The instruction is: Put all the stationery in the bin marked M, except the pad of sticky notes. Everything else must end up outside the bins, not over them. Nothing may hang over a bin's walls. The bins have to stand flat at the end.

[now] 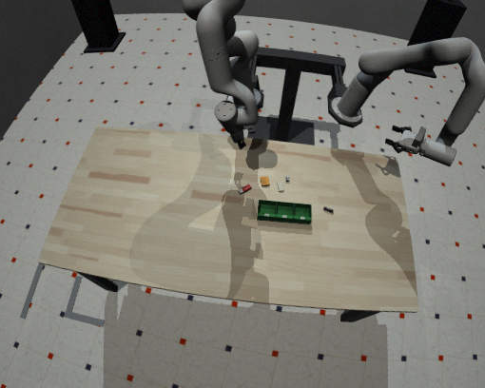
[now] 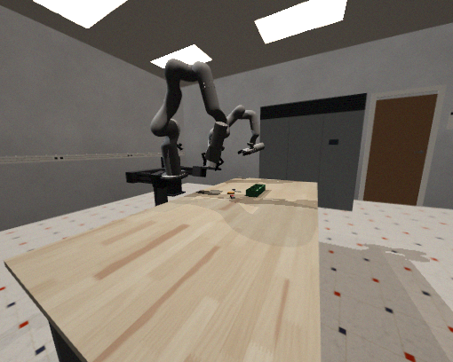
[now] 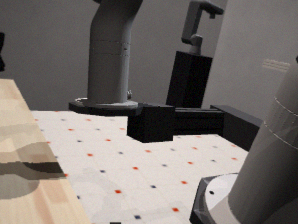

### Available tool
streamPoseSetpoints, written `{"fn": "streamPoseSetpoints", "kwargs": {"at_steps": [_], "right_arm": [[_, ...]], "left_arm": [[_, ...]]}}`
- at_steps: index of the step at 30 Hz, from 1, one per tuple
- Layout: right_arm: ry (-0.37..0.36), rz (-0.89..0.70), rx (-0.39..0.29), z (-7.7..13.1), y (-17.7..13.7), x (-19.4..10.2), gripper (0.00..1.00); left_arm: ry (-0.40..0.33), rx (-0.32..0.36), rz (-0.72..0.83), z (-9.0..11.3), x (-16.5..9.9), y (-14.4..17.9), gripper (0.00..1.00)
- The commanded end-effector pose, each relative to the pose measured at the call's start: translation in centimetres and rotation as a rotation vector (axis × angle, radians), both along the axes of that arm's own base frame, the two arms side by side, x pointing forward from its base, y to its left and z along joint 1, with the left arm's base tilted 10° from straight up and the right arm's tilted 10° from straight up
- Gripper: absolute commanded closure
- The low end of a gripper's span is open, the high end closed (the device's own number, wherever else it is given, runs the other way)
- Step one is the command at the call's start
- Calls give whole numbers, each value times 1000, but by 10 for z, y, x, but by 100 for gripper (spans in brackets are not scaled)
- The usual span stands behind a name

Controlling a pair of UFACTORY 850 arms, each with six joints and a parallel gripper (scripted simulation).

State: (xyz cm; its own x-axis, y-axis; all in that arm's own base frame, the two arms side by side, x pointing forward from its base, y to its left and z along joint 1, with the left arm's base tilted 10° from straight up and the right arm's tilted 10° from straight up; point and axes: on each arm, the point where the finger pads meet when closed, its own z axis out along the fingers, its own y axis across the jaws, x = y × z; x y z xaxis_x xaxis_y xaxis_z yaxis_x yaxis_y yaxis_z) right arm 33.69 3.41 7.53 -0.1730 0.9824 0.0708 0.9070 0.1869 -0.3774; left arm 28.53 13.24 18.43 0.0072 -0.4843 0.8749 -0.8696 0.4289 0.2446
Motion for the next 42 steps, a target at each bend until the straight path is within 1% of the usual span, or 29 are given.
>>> {"fn": "streamPoseSetpoints", "kwargs": {"at_steps": [1,4,6,13,21,23,28,32,38,40,42], "right_arm": [[-64,-67,39,-5,22,23,0],[-99,-105,55,-6,32,36,0],[-99,-105,55,-6,32,36,0],[-181,-198,84,-9,55,68,0],[-272,-304,107,-11,76,103,0],[-272,-304,107,-11,76,103,0],[-326,-372,114,-10,87,125,0],[-369,-426,117,-10,95,142,0],[-430,-508,117,-9,104,166,0],[-430,-508,117,-9,104,166,0],[-449,-536,116,-8,107,173,0]], "left_arm": [[-21,67,-27,2,-12,3,0],[-42,129,-52,3,-24,6,0],[-42,129,-52,3,-24,6,0],[-121,318,-126,5,-58,16,0],[-266,568,-221,4,-96,31,0],[-266,568,-221,4,-96,31,0],[-378,712,-275,2,-113,39,0],[-470,808,-311,0,-122,43,0],[-590,912,-352,-4,-128,44,0],[-590,912,-352,-4,-128,44,0],[-623,937,-361,-4,-129,43,0]]}}
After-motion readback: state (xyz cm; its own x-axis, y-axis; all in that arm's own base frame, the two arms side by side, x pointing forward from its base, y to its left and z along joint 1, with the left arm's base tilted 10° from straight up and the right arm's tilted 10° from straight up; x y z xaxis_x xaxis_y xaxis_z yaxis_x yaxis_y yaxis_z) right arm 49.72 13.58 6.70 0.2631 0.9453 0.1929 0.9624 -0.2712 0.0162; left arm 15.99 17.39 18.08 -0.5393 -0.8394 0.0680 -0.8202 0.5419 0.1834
